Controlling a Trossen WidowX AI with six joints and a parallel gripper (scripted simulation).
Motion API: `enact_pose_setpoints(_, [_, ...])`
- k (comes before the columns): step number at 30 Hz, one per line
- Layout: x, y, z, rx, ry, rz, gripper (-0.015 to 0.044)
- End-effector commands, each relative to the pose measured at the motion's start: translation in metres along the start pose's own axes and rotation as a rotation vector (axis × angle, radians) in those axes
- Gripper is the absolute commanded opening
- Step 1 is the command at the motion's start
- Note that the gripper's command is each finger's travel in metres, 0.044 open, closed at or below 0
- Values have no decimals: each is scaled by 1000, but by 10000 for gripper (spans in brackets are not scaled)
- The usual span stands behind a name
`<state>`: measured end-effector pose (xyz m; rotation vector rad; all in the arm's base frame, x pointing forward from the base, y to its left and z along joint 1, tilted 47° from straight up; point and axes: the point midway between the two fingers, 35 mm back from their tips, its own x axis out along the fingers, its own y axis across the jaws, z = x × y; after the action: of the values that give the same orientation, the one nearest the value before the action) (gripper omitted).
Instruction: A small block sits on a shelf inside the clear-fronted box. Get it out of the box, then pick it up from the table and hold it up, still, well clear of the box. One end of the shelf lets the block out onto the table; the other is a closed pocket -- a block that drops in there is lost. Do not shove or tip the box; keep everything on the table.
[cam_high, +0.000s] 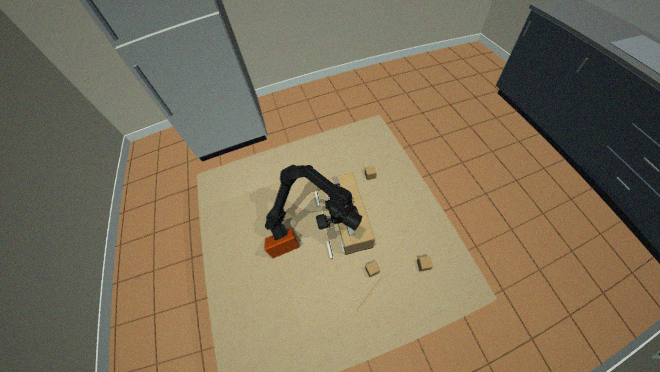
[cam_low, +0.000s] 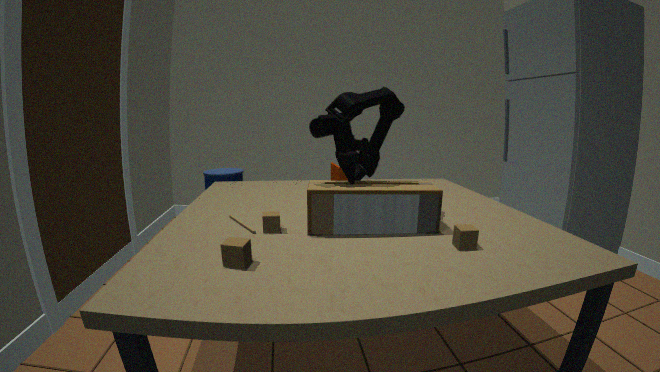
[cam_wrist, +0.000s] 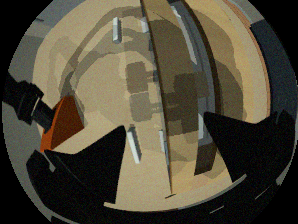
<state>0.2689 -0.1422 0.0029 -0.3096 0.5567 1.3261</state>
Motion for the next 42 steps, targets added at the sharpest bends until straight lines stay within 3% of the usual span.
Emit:
enact_pose_setpoints(1, [7, 0, -2, 6, -4, -1, 400])
enact_pose_setpoints(26, [36, 1, -8, 7, -9, 6, 400])
enact_pose_setpoints(42, [43, 1, 21, 8, -11, 8, 400])
